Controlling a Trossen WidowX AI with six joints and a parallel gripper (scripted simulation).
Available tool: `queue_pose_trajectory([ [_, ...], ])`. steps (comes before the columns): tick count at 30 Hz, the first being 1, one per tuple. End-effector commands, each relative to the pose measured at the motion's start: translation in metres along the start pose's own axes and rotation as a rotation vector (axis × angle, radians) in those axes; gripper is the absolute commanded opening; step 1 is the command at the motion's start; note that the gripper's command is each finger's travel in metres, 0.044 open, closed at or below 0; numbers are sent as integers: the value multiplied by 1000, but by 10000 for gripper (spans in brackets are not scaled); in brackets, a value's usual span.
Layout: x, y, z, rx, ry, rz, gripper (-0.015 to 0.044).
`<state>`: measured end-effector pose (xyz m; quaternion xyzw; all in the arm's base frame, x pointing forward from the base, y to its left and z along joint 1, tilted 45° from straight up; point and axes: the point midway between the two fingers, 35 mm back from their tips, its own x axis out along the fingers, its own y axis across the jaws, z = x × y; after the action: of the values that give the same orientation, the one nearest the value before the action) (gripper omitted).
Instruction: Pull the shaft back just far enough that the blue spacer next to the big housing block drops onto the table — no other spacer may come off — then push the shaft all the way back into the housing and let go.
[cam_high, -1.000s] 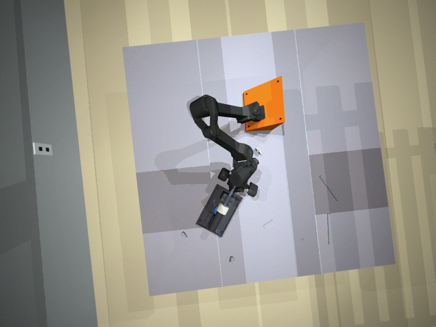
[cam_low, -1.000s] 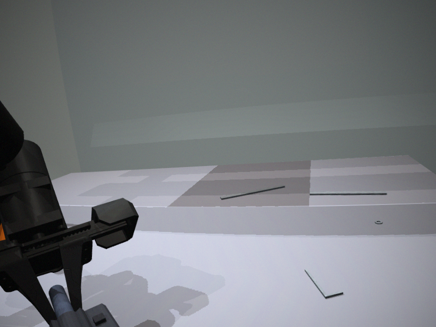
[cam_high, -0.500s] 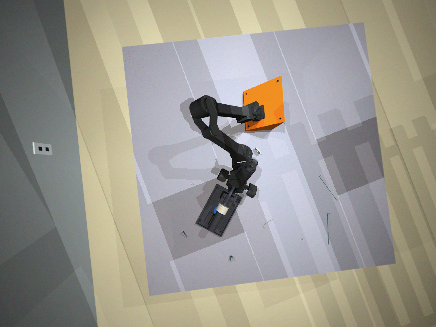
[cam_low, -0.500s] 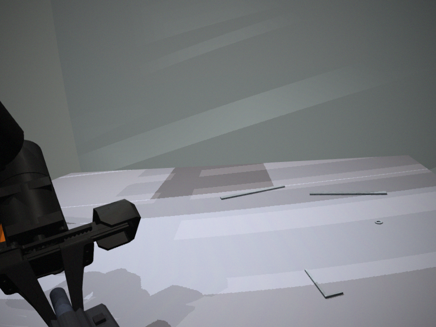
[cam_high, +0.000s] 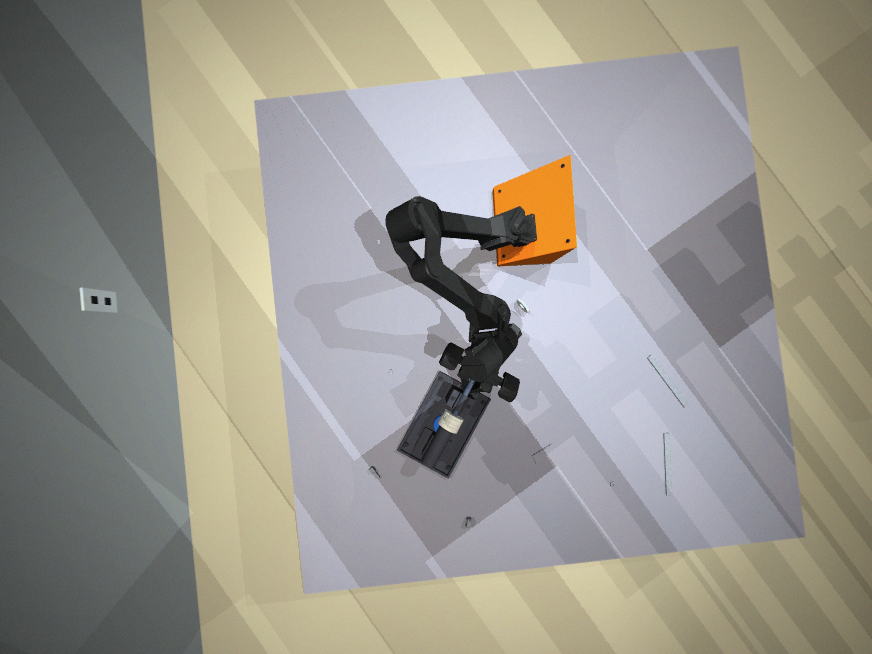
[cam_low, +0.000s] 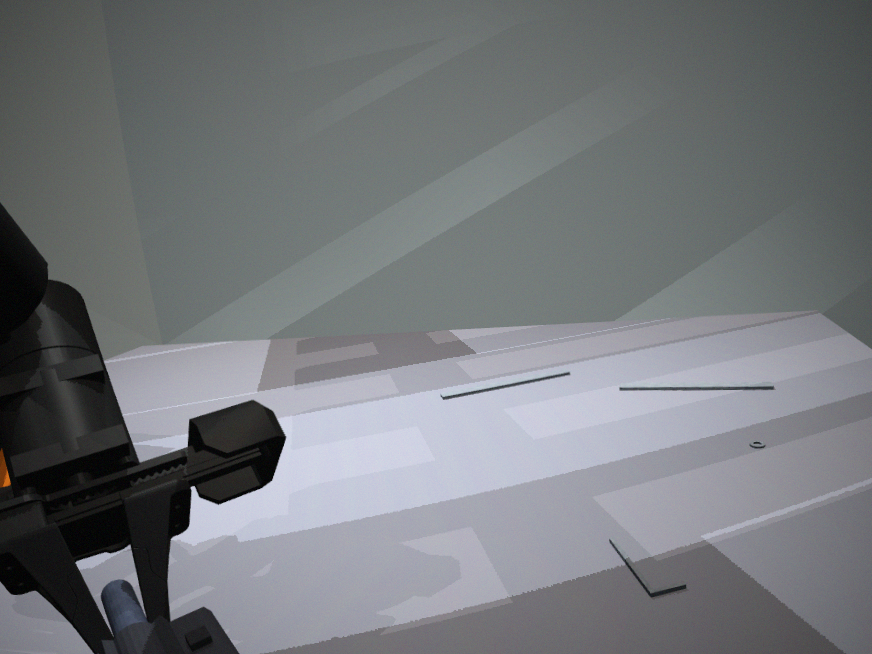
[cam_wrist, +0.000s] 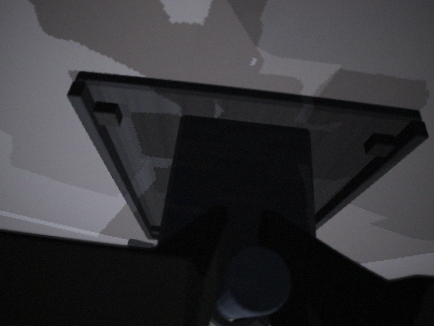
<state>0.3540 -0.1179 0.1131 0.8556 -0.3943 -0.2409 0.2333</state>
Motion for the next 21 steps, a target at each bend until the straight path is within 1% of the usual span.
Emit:
queue_pose_trajectory([
  [1, 2, 1, -3, -1, 3, 1, 0],
  [11, 3, 1, -3, -1, 3, 1, 0],
  [21, 0, 0, 0, -1, -1, 0, 263],
])
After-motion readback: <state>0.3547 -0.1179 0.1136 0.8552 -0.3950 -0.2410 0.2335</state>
